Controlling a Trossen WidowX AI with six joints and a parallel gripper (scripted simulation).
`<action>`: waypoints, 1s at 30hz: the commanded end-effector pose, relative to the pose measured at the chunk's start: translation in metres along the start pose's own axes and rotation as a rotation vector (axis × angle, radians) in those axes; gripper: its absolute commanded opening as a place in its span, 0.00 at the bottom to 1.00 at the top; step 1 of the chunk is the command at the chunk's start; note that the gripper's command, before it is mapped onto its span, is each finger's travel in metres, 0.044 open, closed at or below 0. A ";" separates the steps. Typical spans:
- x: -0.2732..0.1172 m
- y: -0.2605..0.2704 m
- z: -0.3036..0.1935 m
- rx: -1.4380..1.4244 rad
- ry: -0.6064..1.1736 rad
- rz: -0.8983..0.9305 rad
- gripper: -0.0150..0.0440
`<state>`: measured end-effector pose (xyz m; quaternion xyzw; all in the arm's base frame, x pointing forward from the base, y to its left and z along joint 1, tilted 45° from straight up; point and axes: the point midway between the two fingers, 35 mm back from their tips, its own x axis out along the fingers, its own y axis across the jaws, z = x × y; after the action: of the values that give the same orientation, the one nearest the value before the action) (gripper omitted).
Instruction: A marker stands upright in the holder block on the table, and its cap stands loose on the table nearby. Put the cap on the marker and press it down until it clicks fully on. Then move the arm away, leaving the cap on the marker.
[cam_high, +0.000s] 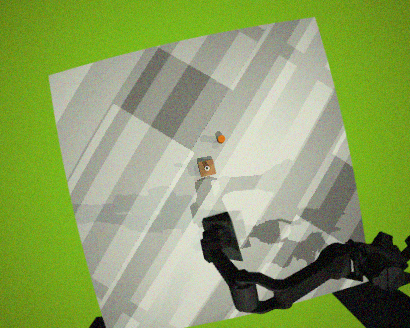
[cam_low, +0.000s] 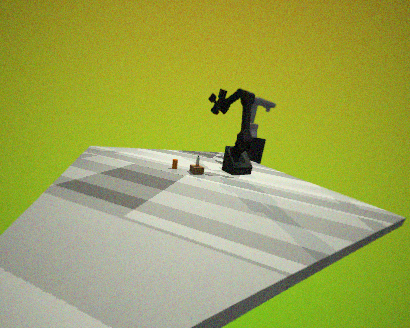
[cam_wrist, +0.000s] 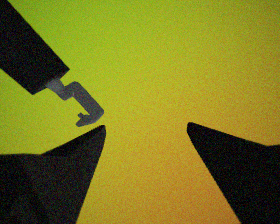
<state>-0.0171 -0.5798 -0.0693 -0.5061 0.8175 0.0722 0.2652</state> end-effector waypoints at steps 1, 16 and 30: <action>-0.001 -0.002 0.002 0.000 -0.006 -0.005 0.89; -0.125 -0.143 0.154 -0.015 -0.608 -0.273 0.68; -0.305 -0.176 0.272 -0.112 -1.177 -0.192 0.68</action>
<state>0.3172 -0.3552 -0.1245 -0.4919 0.5045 0.3248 0.6309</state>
